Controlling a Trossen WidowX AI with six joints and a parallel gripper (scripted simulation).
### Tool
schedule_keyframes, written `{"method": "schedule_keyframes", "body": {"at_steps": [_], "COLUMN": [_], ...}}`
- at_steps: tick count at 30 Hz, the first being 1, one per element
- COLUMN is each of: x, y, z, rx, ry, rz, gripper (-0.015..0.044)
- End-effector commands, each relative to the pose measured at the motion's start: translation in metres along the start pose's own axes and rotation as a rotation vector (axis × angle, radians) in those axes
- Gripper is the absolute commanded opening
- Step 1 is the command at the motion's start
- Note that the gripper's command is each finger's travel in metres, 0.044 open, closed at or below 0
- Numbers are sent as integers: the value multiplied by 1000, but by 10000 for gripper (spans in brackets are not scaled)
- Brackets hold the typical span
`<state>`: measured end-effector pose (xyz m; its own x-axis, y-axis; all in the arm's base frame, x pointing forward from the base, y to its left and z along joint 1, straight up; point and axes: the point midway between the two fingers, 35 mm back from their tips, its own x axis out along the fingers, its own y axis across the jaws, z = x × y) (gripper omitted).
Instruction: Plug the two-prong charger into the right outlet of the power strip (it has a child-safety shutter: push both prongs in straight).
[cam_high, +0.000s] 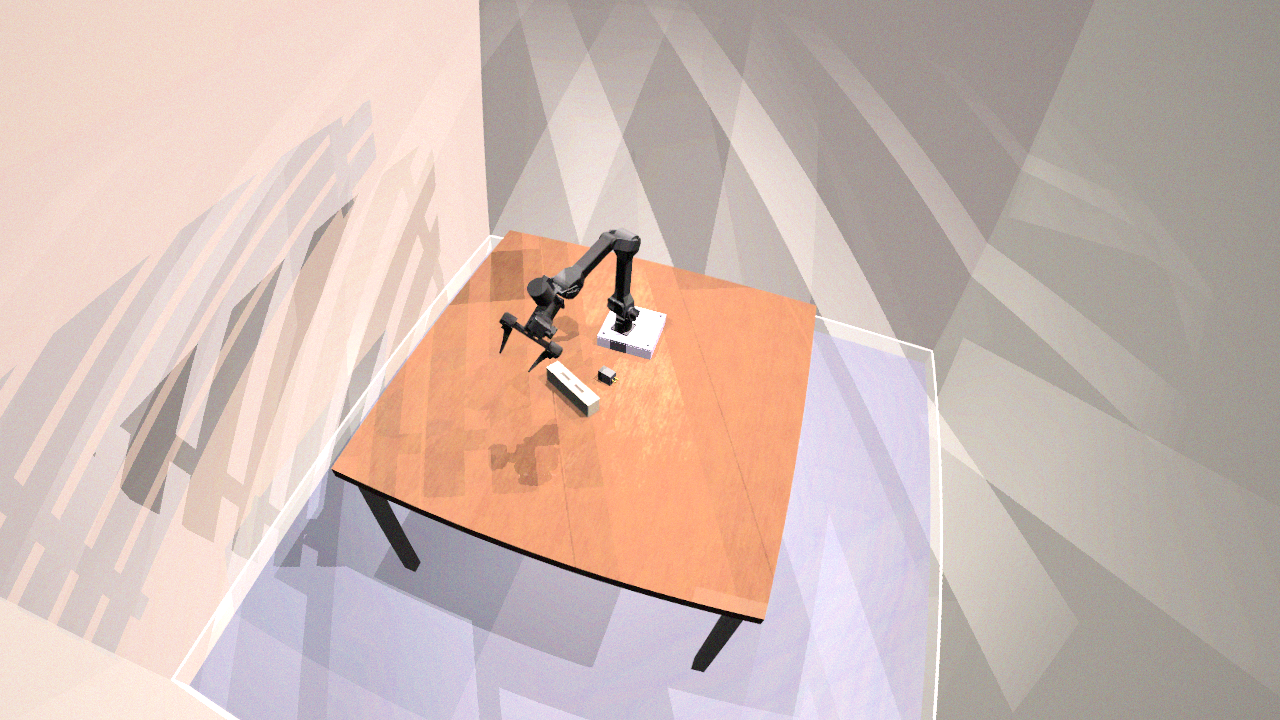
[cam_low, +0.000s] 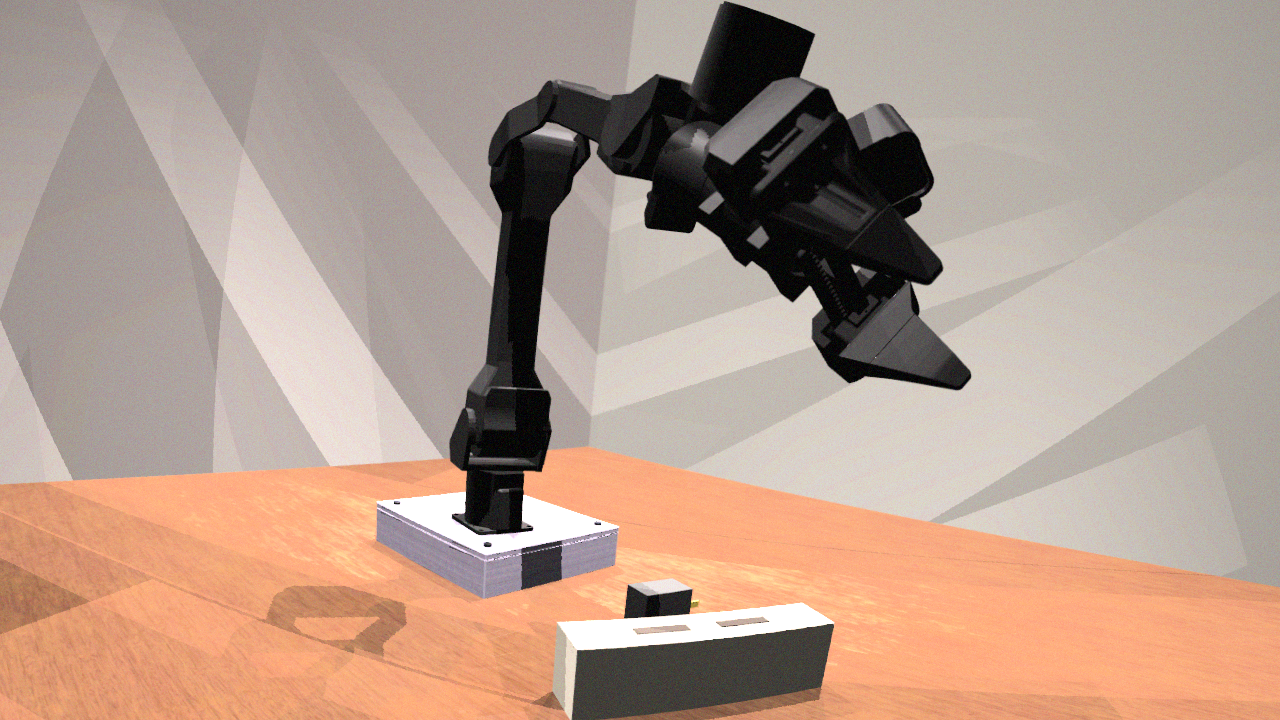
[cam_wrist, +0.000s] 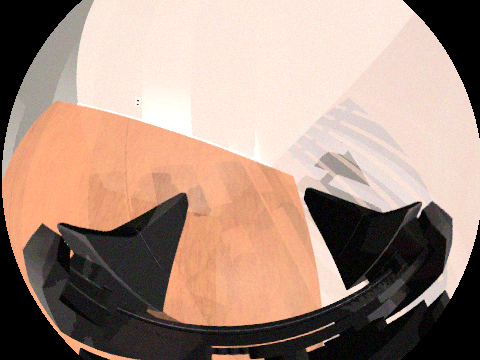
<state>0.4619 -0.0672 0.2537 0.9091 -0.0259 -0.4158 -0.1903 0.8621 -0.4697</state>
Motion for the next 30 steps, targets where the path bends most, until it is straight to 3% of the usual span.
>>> {"method": "schedule_keyframes", "body": {"at_steps": [1, 17, 30], "x": [-3, -42, -95], "y": [39, 154, 209], "z": [-19, -88, -137], "rx": [-71, -367, -573], "ry": [91, 383, 562], "rz": [94, 439, 681], "gripper": [440, 440, 440]}}
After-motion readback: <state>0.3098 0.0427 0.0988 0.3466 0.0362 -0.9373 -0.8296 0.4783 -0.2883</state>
